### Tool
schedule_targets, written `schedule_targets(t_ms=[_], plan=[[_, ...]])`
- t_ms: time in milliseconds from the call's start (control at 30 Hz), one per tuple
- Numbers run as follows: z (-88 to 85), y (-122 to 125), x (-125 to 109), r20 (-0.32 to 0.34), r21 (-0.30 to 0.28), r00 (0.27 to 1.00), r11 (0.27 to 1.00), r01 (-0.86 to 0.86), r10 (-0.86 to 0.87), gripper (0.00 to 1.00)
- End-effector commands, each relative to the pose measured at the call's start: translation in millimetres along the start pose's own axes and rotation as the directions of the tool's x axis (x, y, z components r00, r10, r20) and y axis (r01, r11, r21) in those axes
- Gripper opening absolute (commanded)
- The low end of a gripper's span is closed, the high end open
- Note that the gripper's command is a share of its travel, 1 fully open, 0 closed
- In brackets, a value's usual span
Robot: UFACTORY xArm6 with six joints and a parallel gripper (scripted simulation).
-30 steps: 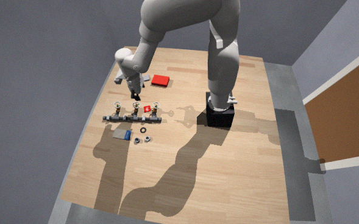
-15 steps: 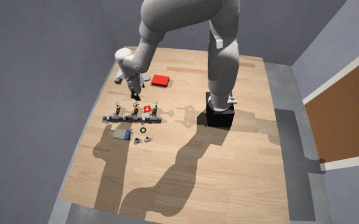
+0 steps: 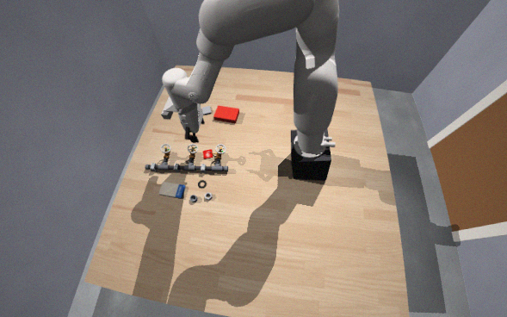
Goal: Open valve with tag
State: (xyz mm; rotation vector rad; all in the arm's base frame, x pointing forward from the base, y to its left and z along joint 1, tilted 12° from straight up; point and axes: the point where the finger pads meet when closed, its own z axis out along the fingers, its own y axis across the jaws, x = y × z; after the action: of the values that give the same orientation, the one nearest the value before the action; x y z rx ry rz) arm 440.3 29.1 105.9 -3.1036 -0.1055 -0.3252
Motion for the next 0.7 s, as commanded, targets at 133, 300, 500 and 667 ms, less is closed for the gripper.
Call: schedule_targets(t_ms=[133, 300, 500, 667], plan=[[-1.1, 0, 1, -0.004, 0.000, 1.000, 1.000, 0.000, 0.000, 1.00], [-1.0, 0, 2, -0.005, 0.003, 1.000, 1.000, -0.003, 0.003, 1.00], [-0.2, -5, 3, -0.014, 0.042, 0.999, 0.998, -0.040, 0.041, 1.00], [1.0, -11, 6, -0.029, 0.098, 0.994, 0.990, -0.099, 0.103, 1.00]])
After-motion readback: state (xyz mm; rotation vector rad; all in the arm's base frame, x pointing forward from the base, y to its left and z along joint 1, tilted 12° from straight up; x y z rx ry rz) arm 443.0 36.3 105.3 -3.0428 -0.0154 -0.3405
